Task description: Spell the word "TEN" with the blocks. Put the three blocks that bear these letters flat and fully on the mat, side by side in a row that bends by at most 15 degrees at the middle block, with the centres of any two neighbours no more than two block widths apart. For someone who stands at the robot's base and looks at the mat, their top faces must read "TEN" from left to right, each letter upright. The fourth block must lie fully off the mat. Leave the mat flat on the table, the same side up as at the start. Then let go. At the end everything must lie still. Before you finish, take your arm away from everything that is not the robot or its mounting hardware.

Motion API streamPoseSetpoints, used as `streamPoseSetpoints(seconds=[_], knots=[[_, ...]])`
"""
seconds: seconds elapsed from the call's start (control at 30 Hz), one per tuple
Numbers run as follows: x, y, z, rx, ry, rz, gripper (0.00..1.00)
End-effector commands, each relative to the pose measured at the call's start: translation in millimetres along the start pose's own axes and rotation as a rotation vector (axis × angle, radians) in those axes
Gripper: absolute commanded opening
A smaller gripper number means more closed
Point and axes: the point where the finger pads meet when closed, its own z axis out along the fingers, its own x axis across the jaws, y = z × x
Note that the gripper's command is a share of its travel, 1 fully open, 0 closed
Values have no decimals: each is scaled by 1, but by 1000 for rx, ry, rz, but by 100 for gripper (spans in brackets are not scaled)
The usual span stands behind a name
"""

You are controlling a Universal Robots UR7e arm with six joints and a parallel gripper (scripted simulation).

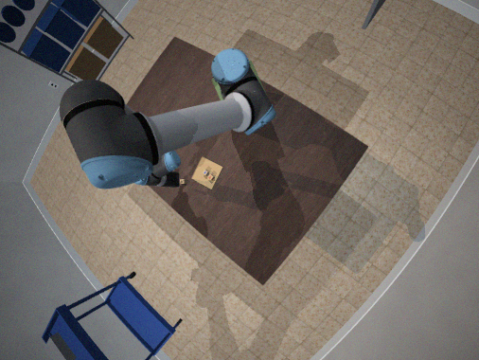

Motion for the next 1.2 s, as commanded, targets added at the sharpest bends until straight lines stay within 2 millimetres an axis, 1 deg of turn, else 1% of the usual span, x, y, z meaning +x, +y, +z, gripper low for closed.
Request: streamPoseSetpoints(seconds=[0.0,0.7,1.17], knots=[[0,0,8,1,-1,0,100],[0,0,35,1,-1,0,100],[0,0,40,1,-1,0,100]])
